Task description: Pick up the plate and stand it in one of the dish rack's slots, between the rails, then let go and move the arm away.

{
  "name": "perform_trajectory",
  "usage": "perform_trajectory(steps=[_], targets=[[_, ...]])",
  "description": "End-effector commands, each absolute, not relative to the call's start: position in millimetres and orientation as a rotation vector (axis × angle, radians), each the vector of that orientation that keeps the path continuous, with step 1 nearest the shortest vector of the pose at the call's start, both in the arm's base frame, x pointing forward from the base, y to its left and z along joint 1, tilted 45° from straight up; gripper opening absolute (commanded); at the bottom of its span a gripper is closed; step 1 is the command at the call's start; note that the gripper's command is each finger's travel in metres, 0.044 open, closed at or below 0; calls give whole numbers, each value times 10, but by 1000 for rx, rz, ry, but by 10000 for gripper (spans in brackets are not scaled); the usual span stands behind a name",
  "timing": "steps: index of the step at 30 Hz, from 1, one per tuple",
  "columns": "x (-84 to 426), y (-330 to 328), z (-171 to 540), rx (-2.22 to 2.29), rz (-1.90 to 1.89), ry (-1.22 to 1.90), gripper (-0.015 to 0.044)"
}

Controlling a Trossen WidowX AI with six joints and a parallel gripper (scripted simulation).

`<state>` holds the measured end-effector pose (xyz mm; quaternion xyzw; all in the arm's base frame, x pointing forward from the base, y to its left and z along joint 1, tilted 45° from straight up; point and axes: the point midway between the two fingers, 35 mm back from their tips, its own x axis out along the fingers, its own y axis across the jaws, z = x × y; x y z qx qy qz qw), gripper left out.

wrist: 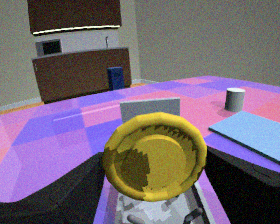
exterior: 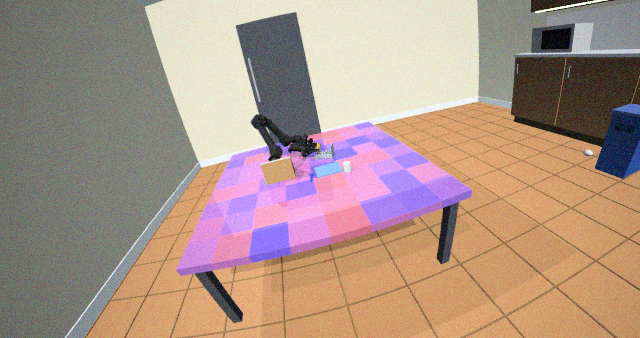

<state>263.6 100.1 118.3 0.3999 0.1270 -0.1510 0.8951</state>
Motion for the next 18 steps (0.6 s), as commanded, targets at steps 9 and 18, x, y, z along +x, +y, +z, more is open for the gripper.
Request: perform_trajectory(steps=[9,18], targets=[[2638,1090,1061,823,-311,273,0],[2635,1091,1057,824,-311,272,26]])
